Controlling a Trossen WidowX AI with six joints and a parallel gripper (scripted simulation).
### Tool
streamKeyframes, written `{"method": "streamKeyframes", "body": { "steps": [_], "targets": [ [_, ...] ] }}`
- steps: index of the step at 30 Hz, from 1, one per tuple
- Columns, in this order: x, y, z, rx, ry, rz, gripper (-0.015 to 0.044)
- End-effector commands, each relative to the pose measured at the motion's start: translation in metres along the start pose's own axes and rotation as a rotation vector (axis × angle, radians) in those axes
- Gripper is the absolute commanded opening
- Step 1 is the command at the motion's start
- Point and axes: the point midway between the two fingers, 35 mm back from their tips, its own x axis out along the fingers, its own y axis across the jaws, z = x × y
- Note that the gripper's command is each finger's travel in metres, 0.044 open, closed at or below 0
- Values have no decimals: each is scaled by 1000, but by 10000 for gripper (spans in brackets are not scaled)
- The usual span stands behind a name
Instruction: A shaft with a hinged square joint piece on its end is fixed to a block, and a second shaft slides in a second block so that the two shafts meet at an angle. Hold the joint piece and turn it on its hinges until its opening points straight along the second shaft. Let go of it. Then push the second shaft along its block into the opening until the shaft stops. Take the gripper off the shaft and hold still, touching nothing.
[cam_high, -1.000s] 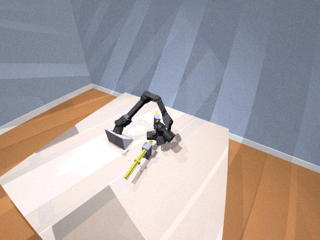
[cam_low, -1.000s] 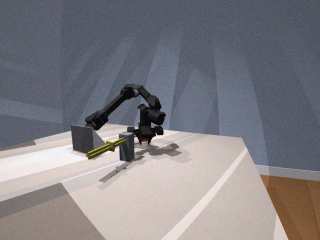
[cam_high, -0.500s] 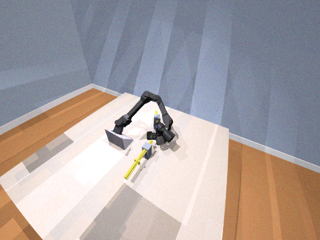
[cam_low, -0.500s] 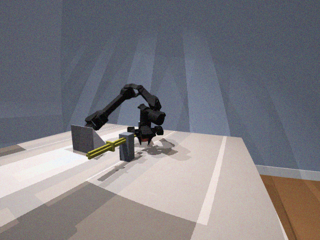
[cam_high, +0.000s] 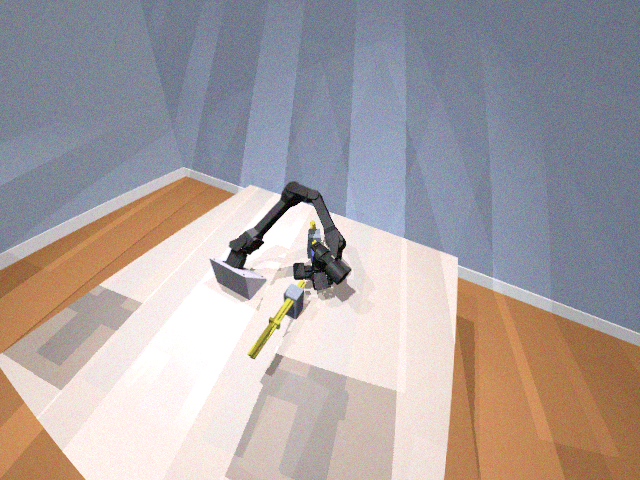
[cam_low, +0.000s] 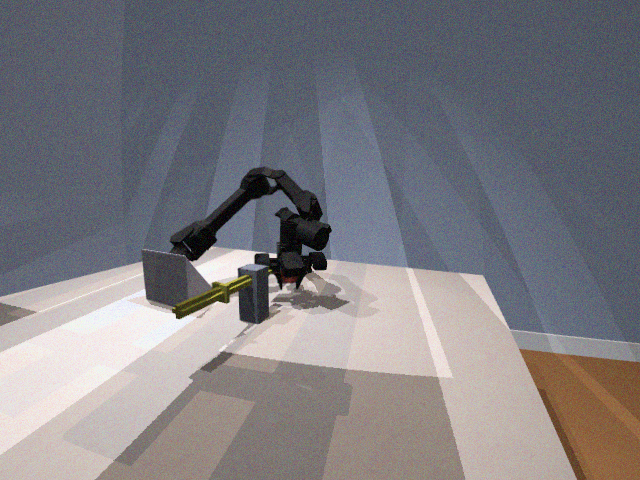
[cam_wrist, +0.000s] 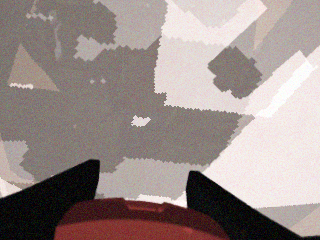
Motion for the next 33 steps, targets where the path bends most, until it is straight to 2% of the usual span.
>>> {"method": "streamKeyframes", "body": {
  "steps": [1, 26, 33],
  "targets": [
    [-1, -1, 1, 20, -23, 2, 0],
    [-20, -13, 6, 304, -431, 2, 0],
    [-21, -13, 6, 314, -451, -1, 0]
  ]
}}
